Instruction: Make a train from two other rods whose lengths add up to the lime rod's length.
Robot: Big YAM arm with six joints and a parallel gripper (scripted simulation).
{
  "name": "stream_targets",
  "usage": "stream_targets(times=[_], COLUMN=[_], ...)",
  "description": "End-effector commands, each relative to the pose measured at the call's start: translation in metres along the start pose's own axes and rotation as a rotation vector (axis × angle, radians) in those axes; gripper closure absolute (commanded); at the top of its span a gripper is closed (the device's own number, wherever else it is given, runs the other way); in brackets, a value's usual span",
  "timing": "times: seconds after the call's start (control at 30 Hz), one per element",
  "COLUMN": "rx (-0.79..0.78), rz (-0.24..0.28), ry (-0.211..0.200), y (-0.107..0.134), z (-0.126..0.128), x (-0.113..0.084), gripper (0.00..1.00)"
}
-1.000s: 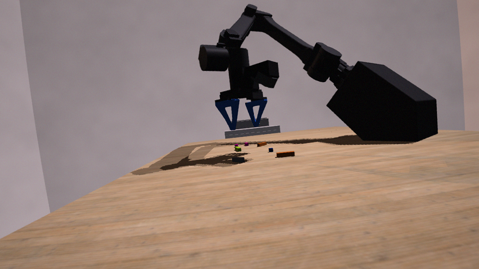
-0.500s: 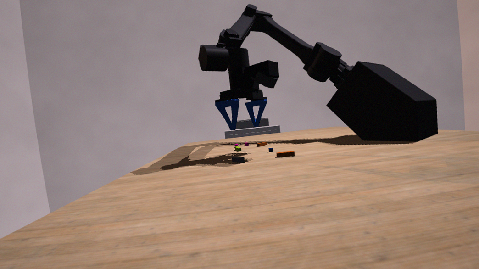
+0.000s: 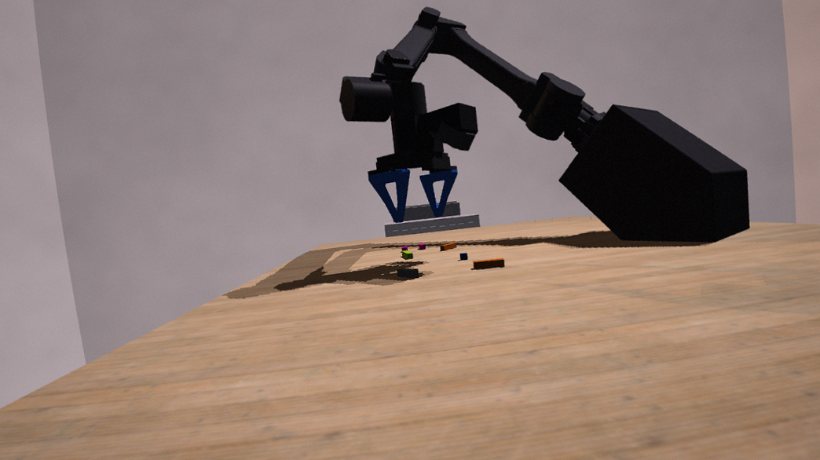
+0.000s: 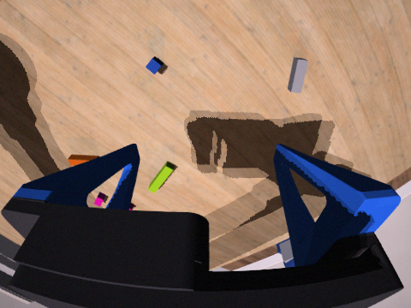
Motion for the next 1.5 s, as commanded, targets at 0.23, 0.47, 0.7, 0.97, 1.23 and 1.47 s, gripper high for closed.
stream_targets(times=[0.23,0.47,0.7,0.97,1.23,1.47], rx=[-0.01,-0.01,-0.01,-0.01,0.037,0.248], rz=[0.006,0.006,0.006,0.006,0.005,0.0], ry=[0.037,0.037,0.037,0.037,0.035,0.011], y=[0.0,0.0,0.0,0.0,-0.003,-0.017], z=[-0.018,-0.018,-0.018,-0.018,-0.017,-0.005], x=[-0.012,-0.012,-0.012,-0.012,-0.011,-0.006], gripper=[0.0,0.0,0.0,0.0,0.0,0.0])
Point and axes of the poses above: the point where the finger pads meet when closed, its own x axis out along the fingers, its own z axis across the jaws, y = z × x, the point moved 6 cm from there along -x, back along the fingers, and after that the axes turned 6 degrees about x, right-handed, at the moved point
